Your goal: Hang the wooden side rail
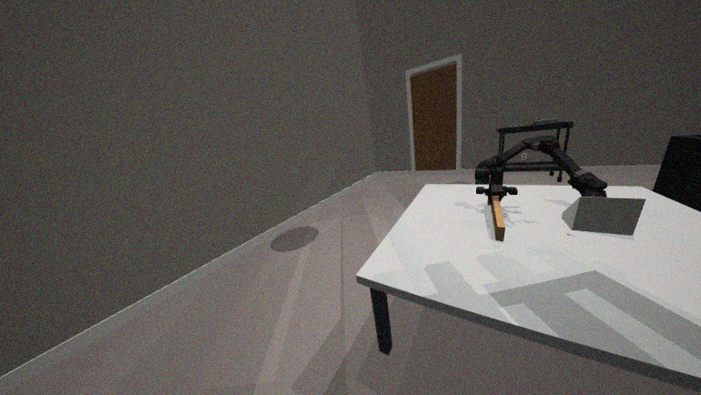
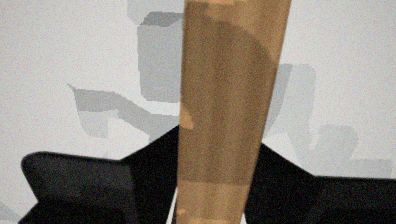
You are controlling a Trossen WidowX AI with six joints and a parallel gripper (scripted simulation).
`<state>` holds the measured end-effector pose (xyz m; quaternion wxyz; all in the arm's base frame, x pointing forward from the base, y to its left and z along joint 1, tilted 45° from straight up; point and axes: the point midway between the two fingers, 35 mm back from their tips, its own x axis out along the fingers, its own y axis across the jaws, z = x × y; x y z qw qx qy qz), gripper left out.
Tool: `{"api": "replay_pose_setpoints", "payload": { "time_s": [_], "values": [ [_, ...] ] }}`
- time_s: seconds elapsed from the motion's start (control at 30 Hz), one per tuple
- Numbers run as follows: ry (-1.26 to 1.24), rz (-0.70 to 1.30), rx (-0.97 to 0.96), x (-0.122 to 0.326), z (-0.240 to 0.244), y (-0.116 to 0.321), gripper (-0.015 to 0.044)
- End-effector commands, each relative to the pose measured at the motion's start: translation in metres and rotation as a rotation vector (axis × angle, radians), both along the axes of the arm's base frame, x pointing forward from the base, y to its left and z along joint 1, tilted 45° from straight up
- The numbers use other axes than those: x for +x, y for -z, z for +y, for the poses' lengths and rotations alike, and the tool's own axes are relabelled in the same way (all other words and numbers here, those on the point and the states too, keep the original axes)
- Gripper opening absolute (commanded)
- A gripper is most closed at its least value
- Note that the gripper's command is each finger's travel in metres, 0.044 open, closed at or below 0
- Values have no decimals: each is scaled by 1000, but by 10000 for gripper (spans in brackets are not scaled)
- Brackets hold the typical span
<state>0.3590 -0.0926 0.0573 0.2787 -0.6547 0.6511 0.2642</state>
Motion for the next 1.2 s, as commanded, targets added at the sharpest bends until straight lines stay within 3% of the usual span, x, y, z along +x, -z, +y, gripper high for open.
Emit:
{"api": "replay_pose_setpoints", "payload": {
  "time_s": [0.0, 1.17],
  "values": [
    [-8, -1, -3, 2, 1, -2, 0],
    [-8, -1, -3, 1, -2, -5, 0]
  ]
}}
